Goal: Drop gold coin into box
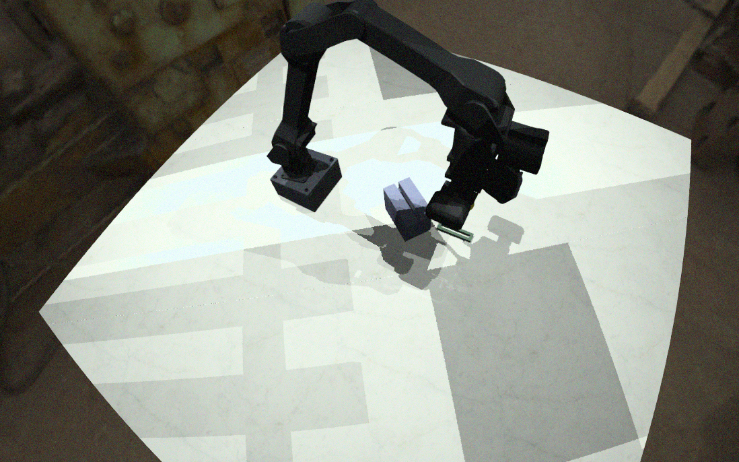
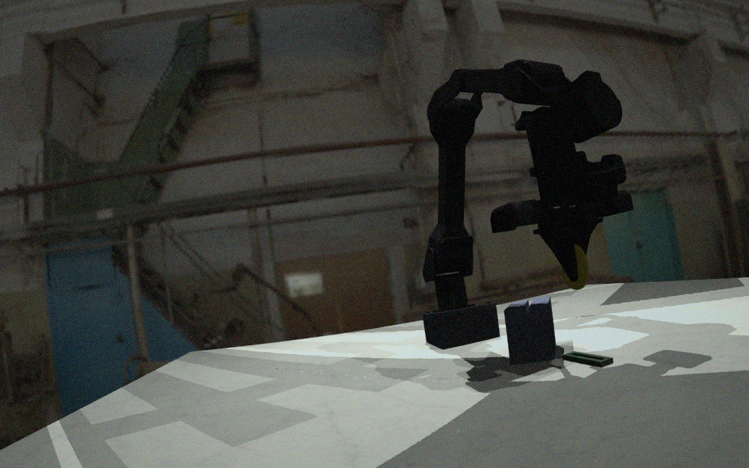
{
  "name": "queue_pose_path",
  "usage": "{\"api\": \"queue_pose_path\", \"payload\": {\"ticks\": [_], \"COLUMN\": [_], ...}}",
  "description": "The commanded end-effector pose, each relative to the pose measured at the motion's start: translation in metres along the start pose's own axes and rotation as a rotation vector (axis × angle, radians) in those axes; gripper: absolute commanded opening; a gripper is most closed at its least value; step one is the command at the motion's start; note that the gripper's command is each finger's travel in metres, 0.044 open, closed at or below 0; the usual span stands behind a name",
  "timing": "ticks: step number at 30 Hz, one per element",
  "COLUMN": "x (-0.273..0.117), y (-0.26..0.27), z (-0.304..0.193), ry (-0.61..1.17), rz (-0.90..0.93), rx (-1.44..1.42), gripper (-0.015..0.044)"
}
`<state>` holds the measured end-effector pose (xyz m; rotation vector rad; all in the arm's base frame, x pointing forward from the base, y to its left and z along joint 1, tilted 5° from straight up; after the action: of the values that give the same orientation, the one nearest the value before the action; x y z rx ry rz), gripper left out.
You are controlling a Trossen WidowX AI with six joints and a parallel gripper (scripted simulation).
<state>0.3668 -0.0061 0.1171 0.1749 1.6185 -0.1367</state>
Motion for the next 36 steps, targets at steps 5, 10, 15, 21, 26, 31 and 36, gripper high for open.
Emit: {"api": "queue_pose_path", "payload": {"ticks": [5, 10, 15, 21, 26, 31, 36], "x": [-0.005, -0.005, -0.006, -0.006, -0.006, -0.008, -0.009], "y": [0.003, 0.004, 0.005, 0.005, 0.004, 0.000, -0.004], "z": [0.000, -0.001, -0.001, -0.001, -0.005, -0.017, -0.028], "ry": [-0.010, -0.010, -0.009, -0.009, -0.009, -0.008, -0.007], "rz": [0.005, 0.006, 0.006, 0.007, 0.006, 0.006, 0.005], "rx": [0.247, 0.417, 0.582, 0.605, 0.605, 0.605, 0.605], "gripper": [0.0000, 0.0000, 0.0000, 0.0000, 0.0000, 0.0000, 0.0000]}}
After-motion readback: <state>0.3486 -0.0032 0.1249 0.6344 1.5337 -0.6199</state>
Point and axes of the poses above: the point midway between the two fingers, 35 mm back from their tips, its own x axis out along the fingers, its own y axis across the jaws, z = x × y, the point moved 6 cm from there along -x, back along the fingers, and after that the axes turned 4 degrees about x, right-handed, at the moved point
